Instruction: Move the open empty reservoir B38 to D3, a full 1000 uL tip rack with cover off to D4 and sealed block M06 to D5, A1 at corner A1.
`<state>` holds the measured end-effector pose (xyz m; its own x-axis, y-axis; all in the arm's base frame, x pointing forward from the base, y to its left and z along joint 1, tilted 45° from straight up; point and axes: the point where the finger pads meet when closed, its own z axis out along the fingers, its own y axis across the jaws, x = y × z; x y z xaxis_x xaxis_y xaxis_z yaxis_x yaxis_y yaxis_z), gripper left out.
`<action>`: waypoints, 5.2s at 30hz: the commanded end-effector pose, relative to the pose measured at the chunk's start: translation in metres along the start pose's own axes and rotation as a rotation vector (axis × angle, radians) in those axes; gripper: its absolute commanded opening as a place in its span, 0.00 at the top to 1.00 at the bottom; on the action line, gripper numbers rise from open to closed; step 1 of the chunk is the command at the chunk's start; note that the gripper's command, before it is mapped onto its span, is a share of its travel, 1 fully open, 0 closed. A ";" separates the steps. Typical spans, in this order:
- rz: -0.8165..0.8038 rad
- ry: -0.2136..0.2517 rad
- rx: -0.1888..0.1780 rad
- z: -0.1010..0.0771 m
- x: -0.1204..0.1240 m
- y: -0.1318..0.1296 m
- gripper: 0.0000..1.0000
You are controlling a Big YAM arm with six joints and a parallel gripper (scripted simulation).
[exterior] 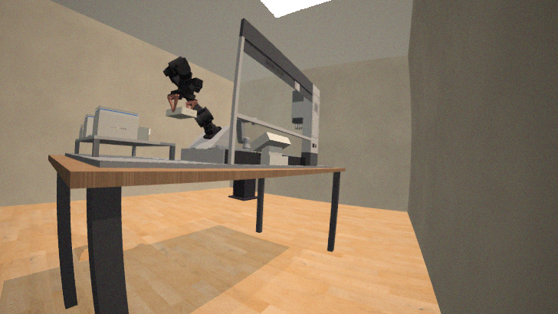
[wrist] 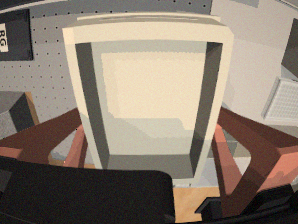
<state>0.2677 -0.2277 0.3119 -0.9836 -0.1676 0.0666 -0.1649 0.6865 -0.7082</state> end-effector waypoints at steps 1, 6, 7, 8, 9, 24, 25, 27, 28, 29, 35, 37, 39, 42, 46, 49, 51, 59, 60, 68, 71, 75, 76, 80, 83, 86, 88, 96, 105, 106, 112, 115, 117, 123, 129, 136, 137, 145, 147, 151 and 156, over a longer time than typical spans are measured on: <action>0.019 -0.047 0.033 -0.023 -0.005 -0.021 1.00; -0.004 -0.047 0.033 -0.023 -0.005 -0.021 1.00; -0.024 -0.046 0.033 -0.023 -0.005 -0.021 1.00; -0.044 -0.046 0.034 -0.023 -0.005 -0.021 1.00; -0.065 -0.046 0.034 -0.023 -0.005 -0.021 1.00; -0.326 -0.041 0.039 -0.023 -0.005 -0.021 1.00; -0.346 -0.041 0.039 -0.023 -0.005 -0.021 1.00; -0.386 -0.040 0.040 -0.023 -0.005 -0.021 1.00; -0.406 -0.040 0.040 -0.023 -0.005 -0.020 1.00; -0.426 -0.039 0.041 -0.023 -0.005 -0.020 1.00; -0.505 -0.038 0.042 -0.023 -0.005 -0.021 1.00; -0.546 -0.037 0.043 -0.023 -0.005 -0.020 1.00; -0.586 -0.036 0.044 -0.023 -0.005 -0.020 1.00; -0.646 -0.035 0.045 -0.023 -0.005 -0.020 1.00; -0.726 -0.033 0.046 -0.023 -0.005 -0.020 1.00; -0.787 -0.031 0.047 -0.023 -0.005 -0.020 1.00; -0.787 -0.031 0.047 -0.023 -0.005 -0.020 1.00; -0.815 -0.030 0.048 -0.022 -0.005 -0.021 1.00; -0.815 -0.030 0.048 -0.022 -0.005 -0.021 1.00; -0.815 -0.031 0.049 -0.023 -0.005 -0.021 1.00; -0.813 -0.031 0.049 -0.023 -0.005 -0.021 1.00; -0.812 -0.031 0.049 -0.023 -0.005 -0.021 1.00; -0.812 -0.031 0.049 -0.023 -0.005 -0.021 1.00; -0.812 -0.031 0.049 -0.023 -0.005 -0.021 1.00; -0.812 -0.031 0.049 -0.023 -0.005 -0.021 1.00; -0.812 -0.031 0.049 -0.023 -0.005 -0.021 1.00; -0.812 -0.031 0.049 -0.023 -0.005 -0.021 1.00; -0.812 -0.031 0.049 -0.023 -0.005 -0.021 1.00; -0.986 -0.017 0.022 -0.012 -0.001 0.014 1.00; -1.006 -0.017 0.022 -0.012 -0.002 0.016 1.00; -1.127 -0.015 0.023 -0.011 -0.003 0.030 1.00; -1.187 -0.015 0.023 -0.011 -0.003 0.037 1.00; -1.227 -0.014 0.023 -0.011 -0.004 0.042 1.00; -1.307 -0.013 0.023 -0.011 -0.005 0.051 1.00; -1.428 -0.012 0.023 -0.010 -0.006 0.065 1.00; -1.465 -0.012 0.023 -0.010 -0.007 0.077 1.00; -1.449 -0.013 0.023 -0.010 -0.007 0.079 1.00; -1.446 -0.011 0.019 -0.008 -0.009 0.099 1.00; -1.450 -0.010 0.015 -0.007 -0.010 0.104 1.00; -1.460 -0.005 0.006 -0.005 -0.013 0.115 1.00; -1.462 -0.004 0.004 -0.004 -0.013 0.123 1.00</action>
<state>0.2594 -0.1461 0.2313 0.0558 -0.6979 0.7140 -0.9953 -0.0955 -0.0156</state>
